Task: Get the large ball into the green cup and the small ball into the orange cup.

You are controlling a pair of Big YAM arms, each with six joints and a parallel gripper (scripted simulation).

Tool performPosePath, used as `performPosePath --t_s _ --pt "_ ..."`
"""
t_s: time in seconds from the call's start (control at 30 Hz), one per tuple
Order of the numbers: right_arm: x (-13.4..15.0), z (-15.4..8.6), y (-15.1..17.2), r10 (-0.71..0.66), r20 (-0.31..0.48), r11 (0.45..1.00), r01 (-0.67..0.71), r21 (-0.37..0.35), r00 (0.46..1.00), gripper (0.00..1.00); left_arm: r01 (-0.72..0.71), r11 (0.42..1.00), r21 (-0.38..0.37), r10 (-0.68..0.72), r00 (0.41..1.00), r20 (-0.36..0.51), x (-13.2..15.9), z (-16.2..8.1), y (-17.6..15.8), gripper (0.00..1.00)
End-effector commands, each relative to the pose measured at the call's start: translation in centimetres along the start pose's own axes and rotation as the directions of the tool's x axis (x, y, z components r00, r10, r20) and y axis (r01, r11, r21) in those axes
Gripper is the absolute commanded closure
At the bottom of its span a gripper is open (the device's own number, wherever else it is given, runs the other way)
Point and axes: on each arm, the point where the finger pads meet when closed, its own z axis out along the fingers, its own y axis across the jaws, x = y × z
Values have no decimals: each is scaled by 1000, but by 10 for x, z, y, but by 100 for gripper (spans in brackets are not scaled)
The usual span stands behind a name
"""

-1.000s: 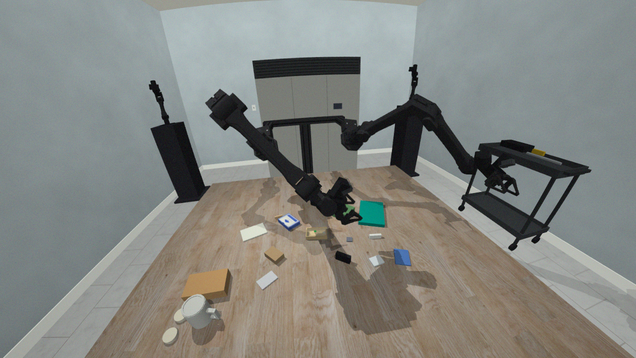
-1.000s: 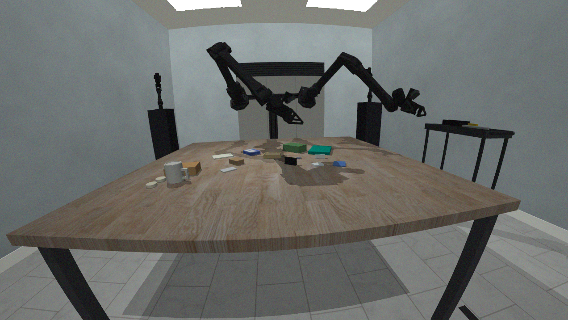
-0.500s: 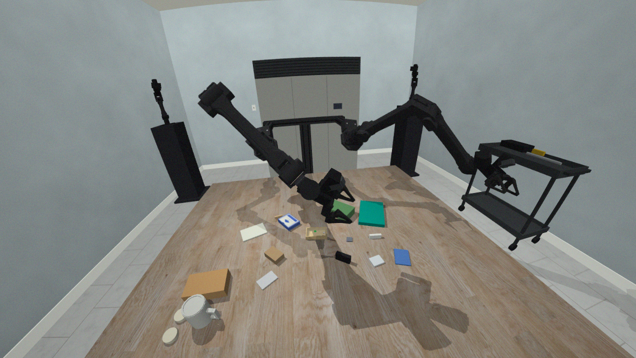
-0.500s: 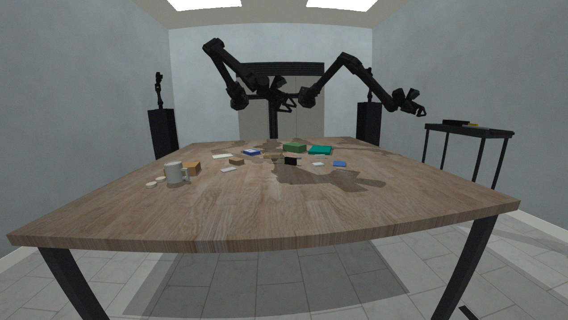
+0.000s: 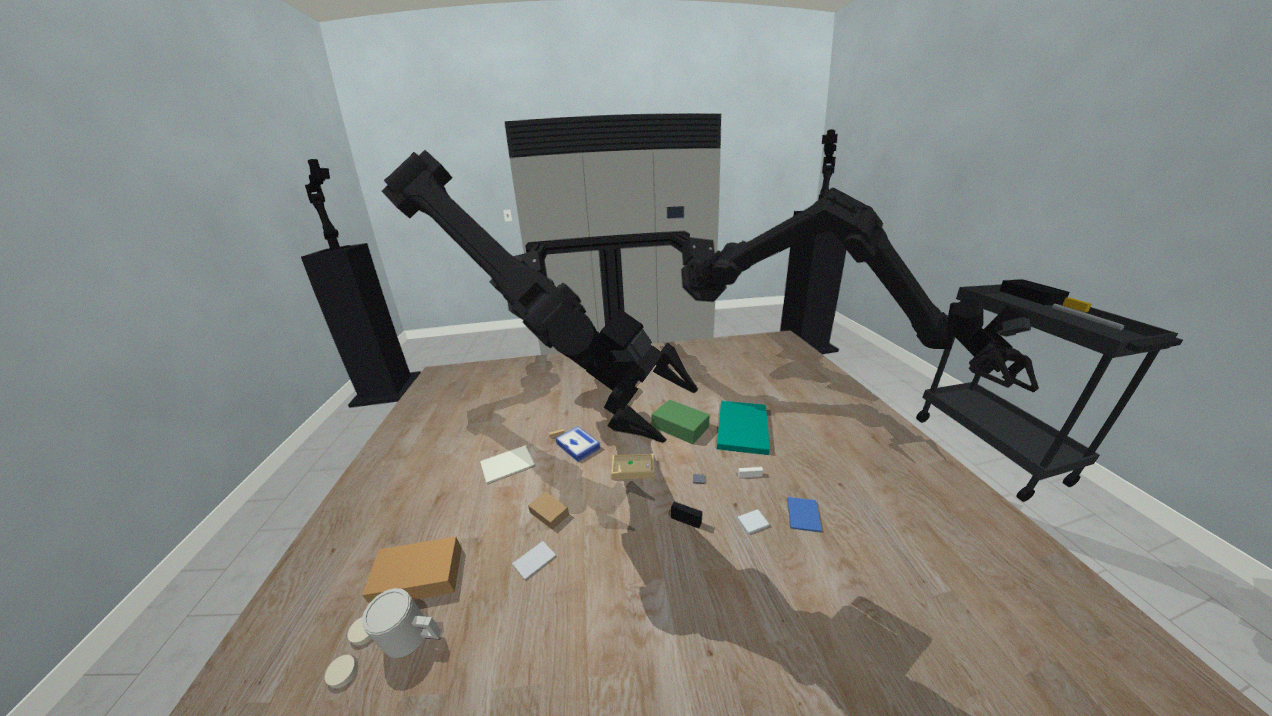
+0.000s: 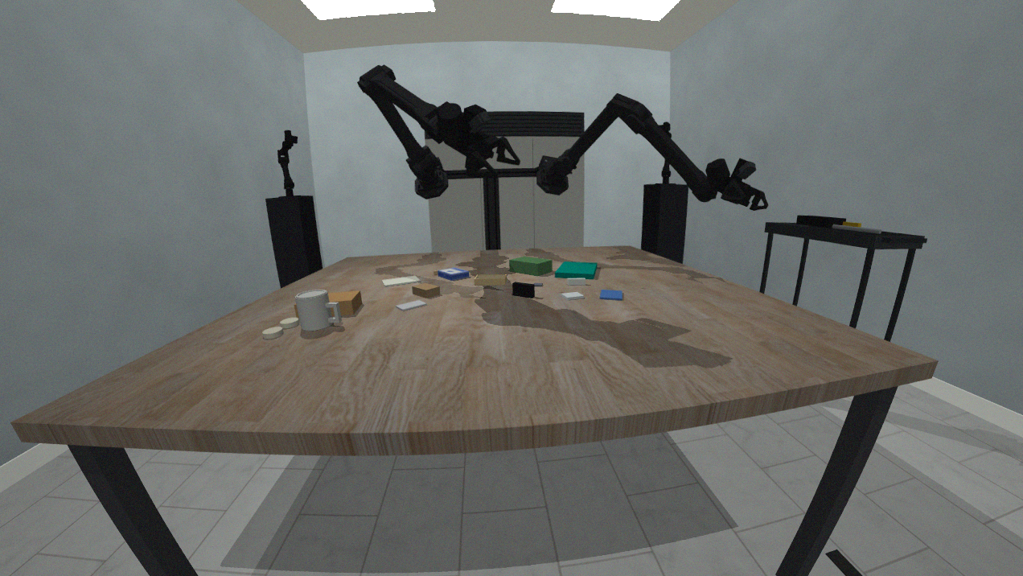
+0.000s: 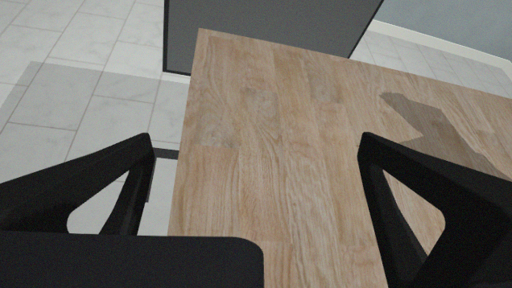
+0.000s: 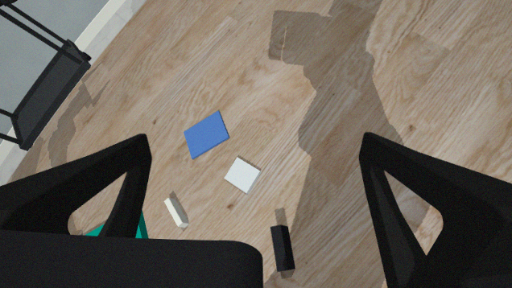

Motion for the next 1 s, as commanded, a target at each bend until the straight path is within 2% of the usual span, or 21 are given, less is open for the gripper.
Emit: performPosePath --t_s 0.0,0.2,0.53,0.97 --pt "-28 -24 -12 134 70 990 -137 46 989 0 -25 1000 10 25 1000 13 -14 4 -3 0" --pt "-52 -48 -28 235 136 964 -248 95 963 0 -25 1000 10 25 1000 13 -14 4 -3 0" --pt "-72 -71 -41 317 201 930 -346 124 927 0 -25 1000 10 25 1000 13 -14 4 -3 0" --pt "-80 -82 -46 354 234 911 -390 132 906 0 -25 1000 10 25 1000 13 -14 4 -3 0"
